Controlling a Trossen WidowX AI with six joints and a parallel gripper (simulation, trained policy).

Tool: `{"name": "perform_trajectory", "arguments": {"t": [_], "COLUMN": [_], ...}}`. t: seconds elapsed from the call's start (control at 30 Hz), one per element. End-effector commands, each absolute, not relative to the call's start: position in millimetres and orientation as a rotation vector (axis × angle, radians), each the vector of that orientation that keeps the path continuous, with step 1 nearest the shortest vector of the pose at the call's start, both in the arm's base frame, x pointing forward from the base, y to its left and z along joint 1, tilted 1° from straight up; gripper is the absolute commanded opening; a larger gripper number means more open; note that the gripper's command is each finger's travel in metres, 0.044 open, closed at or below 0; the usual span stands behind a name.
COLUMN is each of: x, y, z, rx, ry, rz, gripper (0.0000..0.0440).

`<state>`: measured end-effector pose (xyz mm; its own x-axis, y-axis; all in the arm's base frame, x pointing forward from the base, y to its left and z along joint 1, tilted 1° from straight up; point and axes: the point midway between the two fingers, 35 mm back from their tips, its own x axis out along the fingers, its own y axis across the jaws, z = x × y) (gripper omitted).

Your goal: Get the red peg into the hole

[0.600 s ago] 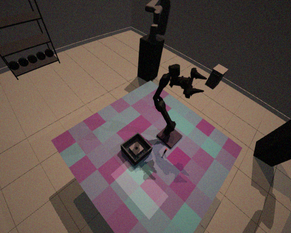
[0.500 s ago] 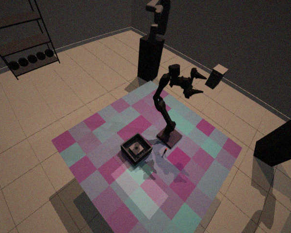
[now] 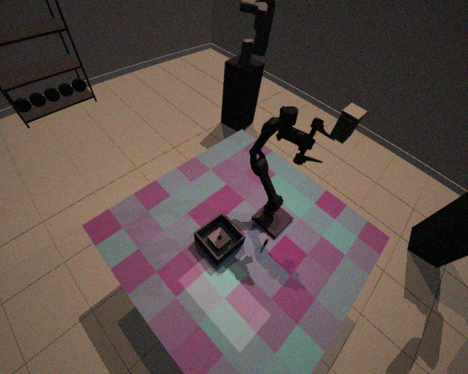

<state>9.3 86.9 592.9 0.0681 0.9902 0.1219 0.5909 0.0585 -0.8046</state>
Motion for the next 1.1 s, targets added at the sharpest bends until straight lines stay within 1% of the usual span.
{"name": "perform_trajectory", "arguments": {"t": [0.0,0.5,1.07], "x": [15.0,42.1,75.3], "y": [92.4,109.7,117.1], "z": [583.2,540.9,489.8], "rx": [-1.604,-1.467,-1.207], "ry": [-1.486,-0.939,-0.341], "rz": [0.774,1.001,1.052], "gripper": [0.0440,0.0440,0.0440]}}
